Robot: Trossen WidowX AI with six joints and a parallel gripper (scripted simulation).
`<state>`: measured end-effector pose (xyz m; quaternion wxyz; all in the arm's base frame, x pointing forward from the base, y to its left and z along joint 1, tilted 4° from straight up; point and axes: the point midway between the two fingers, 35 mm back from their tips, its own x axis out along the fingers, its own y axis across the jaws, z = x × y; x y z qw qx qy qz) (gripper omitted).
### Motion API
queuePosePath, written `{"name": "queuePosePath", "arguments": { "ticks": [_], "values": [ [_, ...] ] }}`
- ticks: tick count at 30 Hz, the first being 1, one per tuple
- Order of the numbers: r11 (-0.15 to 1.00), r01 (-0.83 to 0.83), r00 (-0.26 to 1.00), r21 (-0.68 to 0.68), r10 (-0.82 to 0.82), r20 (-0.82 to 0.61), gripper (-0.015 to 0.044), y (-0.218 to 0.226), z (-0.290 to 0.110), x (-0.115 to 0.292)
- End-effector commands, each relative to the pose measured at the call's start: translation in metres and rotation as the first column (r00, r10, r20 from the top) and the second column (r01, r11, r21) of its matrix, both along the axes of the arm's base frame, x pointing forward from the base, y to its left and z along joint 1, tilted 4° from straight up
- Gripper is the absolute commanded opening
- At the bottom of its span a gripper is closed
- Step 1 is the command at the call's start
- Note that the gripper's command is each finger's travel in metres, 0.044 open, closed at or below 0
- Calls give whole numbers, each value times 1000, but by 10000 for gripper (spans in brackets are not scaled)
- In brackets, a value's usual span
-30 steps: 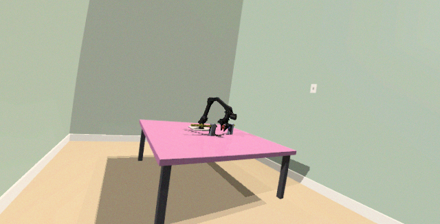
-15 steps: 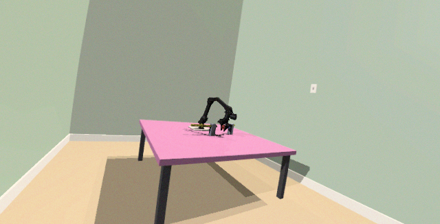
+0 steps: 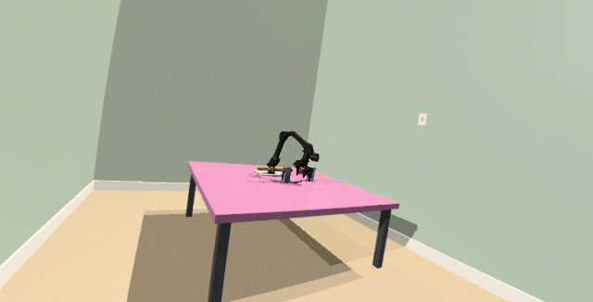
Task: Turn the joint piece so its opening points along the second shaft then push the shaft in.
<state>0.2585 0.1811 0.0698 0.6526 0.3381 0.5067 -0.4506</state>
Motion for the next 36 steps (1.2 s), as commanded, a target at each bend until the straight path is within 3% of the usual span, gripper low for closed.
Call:
{"name": "queuePosePath", "arguments": {
  "ticks": [1, 13, 26, 36],
  "values": [
    [1000, 0, 1000, 0, 0, 0, 436, 0, 0, 0],
    [1000, 1, 1000, 19, -1, -11, 440, 0, 1, 0],
    [919, 4, 992, 393, 45, -117, 440, -3, 31, 1],
    [923, 3, 992, 386, 47, -121, 440, -4, 30, 1]
  ]
}}
